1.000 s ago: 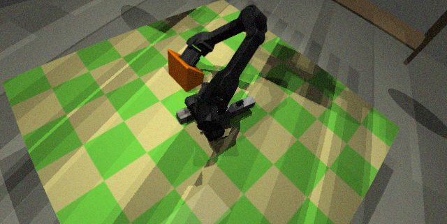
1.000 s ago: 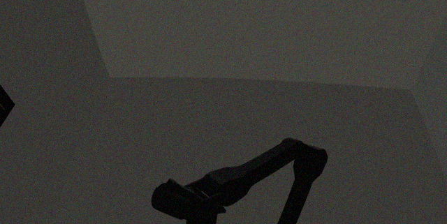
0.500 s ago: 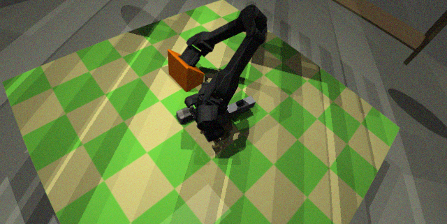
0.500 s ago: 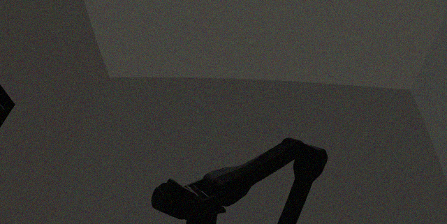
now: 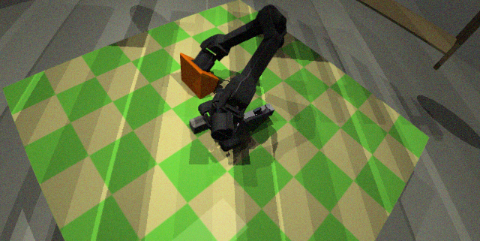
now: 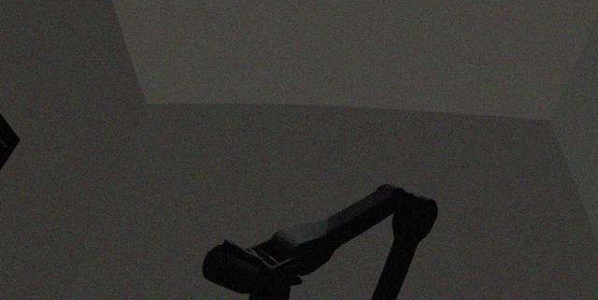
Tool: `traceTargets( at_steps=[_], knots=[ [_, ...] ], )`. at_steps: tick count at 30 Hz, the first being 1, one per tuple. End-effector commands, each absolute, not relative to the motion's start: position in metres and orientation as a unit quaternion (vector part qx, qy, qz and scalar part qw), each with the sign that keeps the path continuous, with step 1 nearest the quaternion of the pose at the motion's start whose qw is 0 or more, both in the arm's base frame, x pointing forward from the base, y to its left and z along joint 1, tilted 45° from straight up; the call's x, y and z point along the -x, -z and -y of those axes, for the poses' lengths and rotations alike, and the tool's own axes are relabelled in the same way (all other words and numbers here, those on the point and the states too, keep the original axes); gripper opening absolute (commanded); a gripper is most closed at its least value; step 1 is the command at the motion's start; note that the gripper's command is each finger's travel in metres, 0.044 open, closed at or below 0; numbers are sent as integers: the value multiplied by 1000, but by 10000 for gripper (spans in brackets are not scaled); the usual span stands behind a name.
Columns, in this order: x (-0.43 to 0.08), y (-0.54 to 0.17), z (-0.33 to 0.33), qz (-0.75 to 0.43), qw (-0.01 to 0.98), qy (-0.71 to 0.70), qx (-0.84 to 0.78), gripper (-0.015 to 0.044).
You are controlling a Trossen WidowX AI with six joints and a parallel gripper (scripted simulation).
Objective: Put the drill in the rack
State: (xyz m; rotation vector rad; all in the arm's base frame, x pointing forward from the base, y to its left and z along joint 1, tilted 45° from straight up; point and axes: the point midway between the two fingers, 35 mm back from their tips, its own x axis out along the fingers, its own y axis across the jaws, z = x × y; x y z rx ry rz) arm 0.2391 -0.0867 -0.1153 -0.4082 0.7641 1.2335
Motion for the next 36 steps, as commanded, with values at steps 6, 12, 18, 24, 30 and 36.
traceTargets(
  at_steps=[6, 12, 18, 24, 30, 36],
  knots=[
    [-239, 114, 89, -345, 730, -559, 187, 0],
    [-239, 113, 89, -345, 730, -559, 187, 0],
    [-239, 113, 90, -345, 730, -559, 187, 0],
    [-237, 116, 91, -345, 730, -559, 187, 0],
    [-236, 120, 95, -346, 730, -559, 187, 0],
    [-234, 124, 100, -346, 730, -559, 187, 0]
  ],
)
